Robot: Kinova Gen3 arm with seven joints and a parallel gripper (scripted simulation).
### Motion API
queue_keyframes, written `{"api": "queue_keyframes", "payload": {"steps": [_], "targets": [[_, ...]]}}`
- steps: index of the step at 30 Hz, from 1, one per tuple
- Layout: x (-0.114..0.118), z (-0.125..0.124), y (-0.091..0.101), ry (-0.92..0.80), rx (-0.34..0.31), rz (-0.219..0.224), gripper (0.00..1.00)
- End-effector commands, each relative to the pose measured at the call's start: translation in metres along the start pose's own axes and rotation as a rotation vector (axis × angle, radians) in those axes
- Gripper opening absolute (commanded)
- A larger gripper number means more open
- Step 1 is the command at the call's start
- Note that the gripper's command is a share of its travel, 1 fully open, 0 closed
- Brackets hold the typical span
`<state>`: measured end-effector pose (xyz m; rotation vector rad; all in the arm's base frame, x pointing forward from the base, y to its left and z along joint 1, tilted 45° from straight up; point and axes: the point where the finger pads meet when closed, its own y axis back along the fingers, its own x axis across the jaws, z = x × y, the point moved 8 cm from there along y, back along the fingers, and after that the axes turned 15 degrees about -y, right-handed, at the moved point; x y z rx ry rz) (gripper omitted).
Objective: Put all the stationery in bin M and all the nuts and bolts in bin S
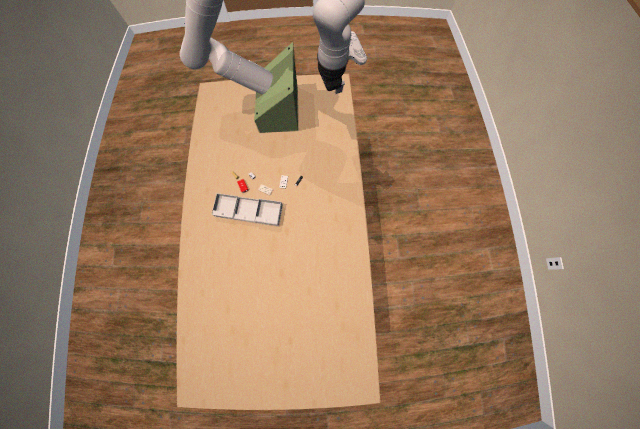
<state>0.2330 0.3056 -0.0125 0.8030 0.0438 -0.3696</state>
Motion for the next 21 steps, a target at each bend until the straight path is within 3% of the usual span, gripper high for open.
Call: {"api": "queue_keyframes", "payload": {"steps": [1,8,10,21], "targets": [[0.004,0.004,-0.027,-0.009,-0.019,-0.01,0.31],[0.016,0.004,-0.082,-0.009,-0.019,-0.01,0.31],[0.016,0.004,-0.082,-0.009,-0.019,-0.01,0.31],[0.062,0.071,-0.058,0.404,-0.037,0.014,0.31]]}}
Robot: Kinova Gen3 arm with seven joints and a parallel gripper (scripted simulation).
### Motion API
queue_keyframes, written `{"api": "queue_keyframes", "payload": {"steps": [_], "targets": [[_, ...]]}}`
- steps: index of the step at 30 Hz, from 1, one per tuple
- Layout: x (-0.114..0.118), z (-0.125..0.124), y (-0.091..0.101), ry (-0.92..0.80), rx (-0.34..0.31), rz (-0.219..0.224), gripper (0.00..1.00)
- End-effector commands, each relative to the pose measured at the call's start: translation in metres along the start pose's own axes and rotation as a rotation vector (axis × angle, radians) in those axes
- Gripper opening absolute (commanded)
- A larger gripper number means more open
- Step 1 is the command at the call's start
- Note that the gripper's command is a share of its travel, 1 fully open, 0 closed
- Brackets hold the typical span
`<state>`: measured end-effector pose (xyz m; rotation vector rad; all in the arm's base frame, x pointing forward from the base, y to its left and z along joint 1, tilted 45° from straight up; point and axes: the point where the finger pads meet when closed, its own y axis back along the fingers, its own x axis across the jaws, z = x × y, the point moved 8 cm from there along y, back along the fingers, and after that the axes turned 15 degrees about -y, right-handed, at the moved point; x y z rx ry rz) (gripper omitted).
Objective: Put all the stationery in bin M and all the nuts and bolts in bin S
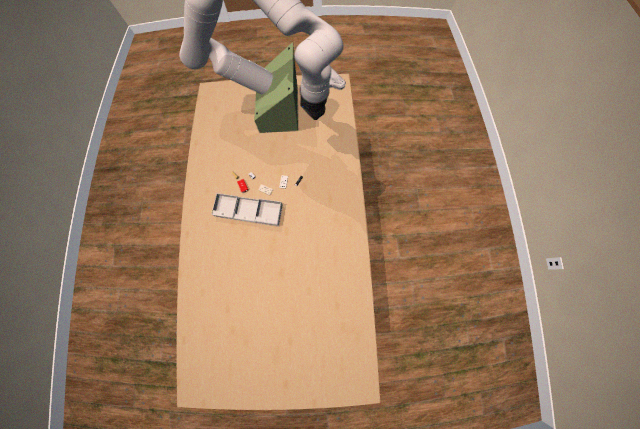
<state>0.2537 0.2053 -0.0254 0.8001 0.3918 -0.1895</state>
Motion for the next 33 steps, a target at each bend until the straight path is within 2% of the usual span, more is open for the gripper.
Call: {"api": "queue_keyframes", "payload": {"steps": [1,4,6,14,16,21,23,25,28,30,33], "targets": [[0.007,0.022,0.008,0.031,0.028,-0.005,0.31],[0.013,0.045,0.009,0.128,0.023,0.006,0.31],[0.013,0.045,0.009,0.128,0.023,0.006,0.31],[0.028,0.107,0.012,0.419,-0.001,0.053,0.31],[0.03,0.116,0.012,0.419,-0.001,0.053,0.31],[0.039,0.155,0.012,0.61,-0.028,0.093,0.31],[0.039,0.155,0.012,0.61,-0.028,0.093,0.31],[0.042,0.17,0.011,0.703,-0.047,0.115,0.31],[0.047,0.19,0.011,0.703,-0.047,0.115,0.31],[0.05,0.205,0.01,0.795,-0.069,0.138,0.31],[0.054,0.223,0.009,0.842,-0.083,0.149,0.31]]}}
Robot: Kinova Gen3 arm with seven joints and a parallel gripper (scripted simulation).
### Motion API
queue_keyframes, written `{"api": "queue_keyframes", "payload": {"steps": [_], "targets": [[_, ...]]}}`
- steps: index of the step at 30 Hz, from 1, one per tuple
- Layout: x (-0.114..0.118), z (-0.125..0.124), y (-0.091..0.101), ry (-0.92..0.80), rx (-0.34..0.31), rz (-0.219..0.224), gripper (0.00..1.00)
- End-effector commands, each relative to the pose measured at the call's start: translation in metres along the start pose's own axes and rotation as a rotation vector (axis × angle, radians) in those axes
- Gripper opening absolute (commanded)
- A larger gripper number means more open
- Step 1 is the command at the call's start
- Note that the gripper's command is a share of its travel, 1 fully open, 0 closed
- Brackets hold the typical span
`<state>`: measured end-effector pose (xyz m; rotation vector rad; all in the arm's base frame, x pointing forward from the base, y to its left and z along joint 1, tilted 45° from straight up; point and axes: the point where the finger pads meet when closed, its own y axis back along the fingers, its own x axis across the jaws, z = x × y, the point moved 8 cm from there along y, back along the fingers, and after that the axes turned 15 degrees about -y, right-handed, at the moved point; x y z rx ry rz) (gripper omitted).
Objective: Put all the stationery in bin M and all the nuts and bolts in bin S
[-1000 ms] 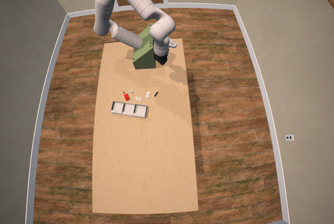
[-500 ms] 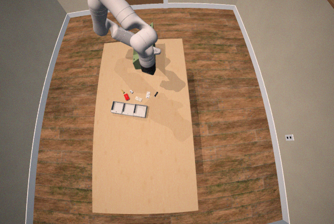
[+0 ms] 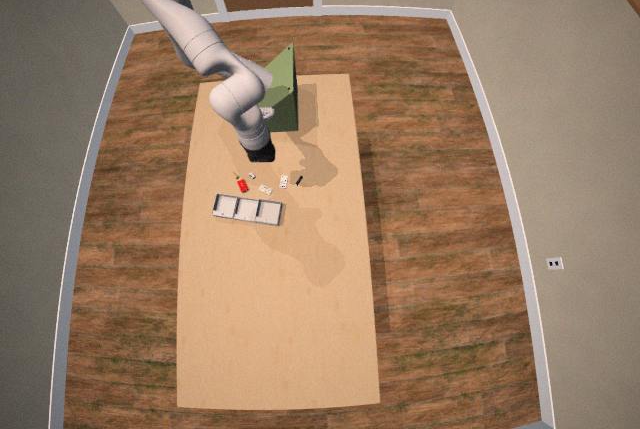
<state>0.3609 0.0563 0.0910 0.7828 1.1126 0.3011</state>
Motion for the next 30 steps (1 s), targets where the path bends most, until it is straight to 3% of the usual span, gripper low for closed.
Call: {"api": "queue_keyframes", "payload": {"steps": [1,3,13,22,24,30], "targets": [[-0.013,0.016,0.0,0.057,-0.009,0.026,0.31],[-0.019,0.025,-0.001,0.057,-0.009,0.026,0.31],[-0.019,0.025,-0.001,0.057,-0.009,0.026,0.31],[-0.062,0.069,-0.043,0.507,-0.015,0.023,0.31],[-0.062,0.069,-0.043,0.507,-0.015,0.023,0.31],[-0.091,0.099,-0.071,0.807,-0.019,0.021,0.31]]}}
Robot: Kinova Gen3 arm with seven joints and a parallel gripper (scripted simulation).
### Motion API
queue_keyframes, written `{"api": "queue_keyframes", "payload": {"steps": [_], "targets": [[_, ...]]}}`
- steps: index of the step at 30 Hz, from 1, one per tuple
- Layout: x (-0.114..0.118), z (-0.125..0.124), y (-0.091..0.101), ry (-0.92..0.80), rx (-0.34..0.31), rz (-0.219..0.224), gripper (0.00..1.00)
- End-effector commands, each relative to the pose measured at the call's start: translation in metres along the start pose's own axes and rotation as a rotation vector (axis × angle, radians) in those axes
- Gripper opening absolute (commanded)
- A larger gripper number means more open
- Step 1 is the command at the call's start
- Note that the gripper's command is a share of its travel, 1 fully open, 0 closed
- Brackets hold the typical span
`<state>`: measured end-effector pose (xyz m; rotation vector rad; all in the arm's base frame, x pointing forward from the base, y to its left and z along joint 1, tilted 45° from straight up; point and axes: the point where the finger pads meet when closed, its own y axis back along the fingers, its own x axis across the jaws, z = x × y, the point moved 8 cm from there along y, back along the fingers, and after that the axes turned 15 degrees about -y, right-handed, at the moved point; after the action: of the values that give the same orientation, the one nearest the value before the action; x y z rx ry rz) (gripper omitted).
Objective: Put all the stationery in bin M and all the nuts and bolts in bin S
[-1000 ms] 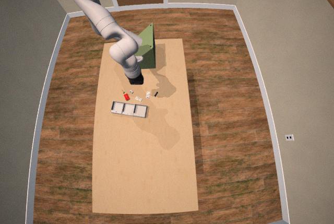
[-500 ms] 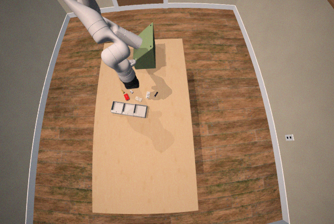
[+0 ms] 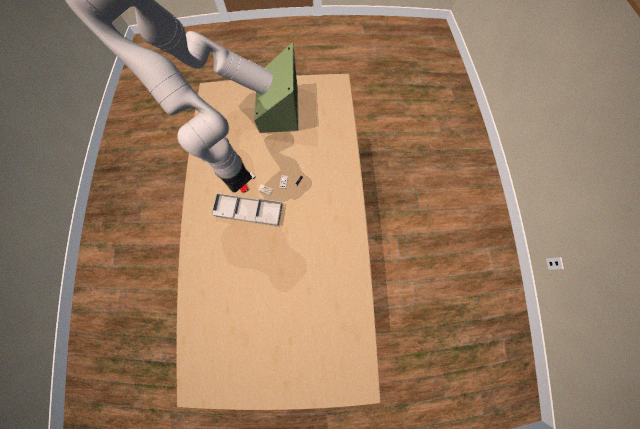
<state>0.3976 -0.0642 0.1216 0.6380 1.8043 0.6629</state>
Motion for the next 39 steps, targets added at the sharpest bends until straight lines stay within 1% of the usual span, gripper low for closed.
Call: {"api": "queue_keyframes", "payload": {"steps": [1,9,11,14,15,26,28,39], "targets": [[-0.025,-0.004,-0.019,0.096,0.021,0.024,0.31],[-0.08,-0.003,-0.057,0.496,0.016,0.028,0.31],[-0.08,-0.003,-0.057,0.496,0.016,0.028,0.31],[-0.1,-0.003,-0.071,0.646,0.014,0.029,0.31],[-0.103,-0.003,-0.073,0.696,0.013,0.03,0.31],[-0.103,-0.003,-0.073,1.246,0.005,0.033,0.31],[-0.103,-0.003,-0.073,1.246,0.005,0.033,0.31],[-0.103,-0.003,-0.073,1.796,-0.005,0.036,0.31]]}}
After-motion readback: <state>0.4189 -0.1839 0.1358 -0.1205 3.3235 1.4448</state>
